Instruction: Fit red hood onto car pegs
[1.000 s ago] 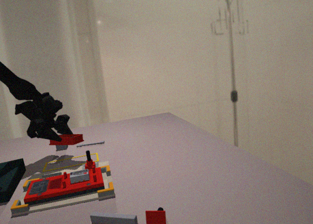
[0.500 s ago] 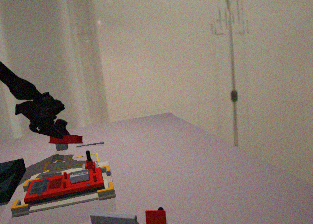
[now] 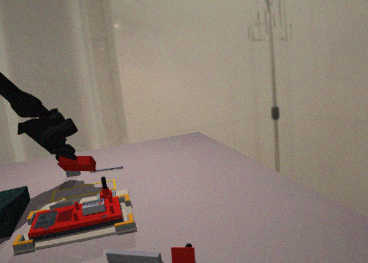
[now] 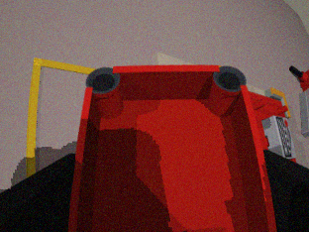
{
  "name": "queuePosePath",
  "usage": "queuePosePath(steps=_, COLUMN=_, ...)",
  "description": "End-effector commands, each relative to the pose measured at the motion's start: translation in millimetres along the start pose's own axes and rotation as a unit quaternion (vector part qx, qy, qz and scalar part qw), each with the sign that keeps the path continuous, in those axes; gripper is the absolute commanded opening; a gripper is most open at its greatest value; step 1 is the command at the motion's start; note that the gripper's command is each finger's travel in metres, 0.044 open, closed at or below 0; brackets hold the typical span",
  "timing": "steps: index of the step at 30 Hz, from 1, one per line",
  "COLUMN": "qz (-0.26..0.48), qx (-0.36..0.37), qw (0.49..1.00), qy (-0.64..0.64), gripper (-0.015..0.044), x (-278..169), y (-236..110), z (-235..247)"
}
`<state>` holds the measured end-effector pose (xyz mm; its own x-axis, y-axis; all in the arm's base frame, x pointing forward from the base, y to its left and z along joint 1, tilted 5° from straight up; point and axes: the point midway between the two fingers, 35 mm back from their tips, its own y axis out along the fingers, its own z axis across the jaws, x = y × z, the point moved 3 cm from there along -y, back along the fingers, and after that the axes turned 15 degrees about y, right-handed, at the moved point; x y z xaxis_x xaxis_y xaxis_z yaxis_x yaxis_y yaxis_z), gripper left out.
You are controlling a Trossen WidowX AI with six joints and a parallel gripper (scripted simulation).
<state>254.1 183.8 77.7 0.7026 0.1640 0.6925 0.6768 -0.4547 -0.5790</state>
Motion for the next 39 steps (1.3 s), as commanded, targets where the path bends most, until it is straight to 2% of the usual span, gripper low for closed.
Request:
queuePosePath(steps=1, qz=-0.001, qx=0.000, qw=0.999, qy=-0.037, gripper=0.0000, x=-0.2, y=0.2, z=0.3)
queuePosePath(steps=24, qz=-0.001, qx=0.000, qw=0.970, qy=-0.243, gripper=0.0000, x=-0.4, y=0.3, z=0.4)
queuePosePath(steps=39, qz=-0.001, qx=0.000, qw=0.892, qy=-0.452, gripper=0.0000, x=-4.3, y=1.7, z=2.6)
